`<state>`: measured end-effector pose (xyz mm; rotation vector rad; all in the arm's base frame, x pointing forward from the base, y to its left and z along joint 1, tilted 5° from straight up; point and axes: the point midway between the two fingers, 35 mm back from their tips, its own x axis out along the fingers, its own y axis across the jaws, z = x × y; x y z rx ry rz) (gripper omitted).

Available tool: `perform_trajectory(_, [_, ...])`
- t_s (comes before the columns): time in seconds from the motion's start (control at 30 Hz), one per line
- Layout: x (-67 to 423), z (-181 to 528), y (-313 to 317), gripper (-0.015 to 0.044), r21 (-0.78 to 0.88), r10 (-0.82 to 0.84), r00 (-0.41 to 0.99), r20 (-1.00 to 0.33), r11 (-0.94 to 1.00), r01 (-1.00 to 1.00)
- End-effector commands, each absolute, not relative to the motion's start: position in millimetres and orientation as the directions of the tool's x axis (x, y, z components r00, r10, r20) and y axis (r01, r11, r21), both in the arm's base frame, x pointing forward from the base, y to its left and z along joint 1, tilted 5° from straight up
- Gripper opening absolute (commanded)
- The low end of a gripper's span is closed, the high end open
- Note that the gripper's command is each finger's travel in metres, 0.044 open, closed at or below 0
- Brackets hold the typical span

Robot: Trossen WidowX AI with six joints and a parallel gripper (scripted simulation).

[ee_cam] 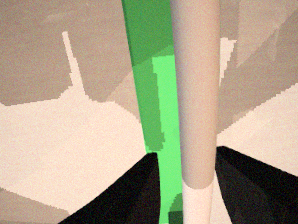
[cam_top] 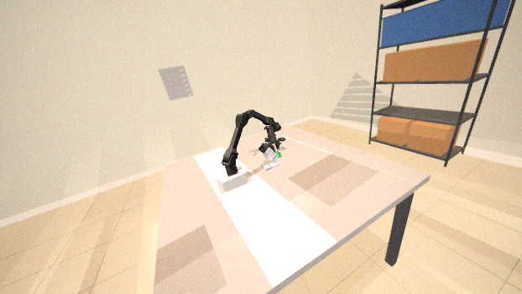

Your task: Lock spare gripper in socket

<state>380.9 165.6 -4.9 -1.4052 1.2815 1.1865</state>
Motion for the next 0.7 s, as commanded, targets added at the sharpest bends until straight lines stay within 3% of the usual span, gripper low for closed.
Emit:
perform_trajectory(0.0, [380.5, -6.8, 165.3, 0.0022, 0.002, -0.17, 0.013, -0.985, -0.088, -0.996])
perform_trajectory(0.03, [380.5, -6.8, 165.3, 0.0, 0.002, -0.17, 0.013, -0.985, -0.088, -0.996])
perform_trajectory(0.67, [382.5, 18.5, 163.7, 0.0, 0.002, -0.17, 0.013, -0.985, -0.088, -0.996])
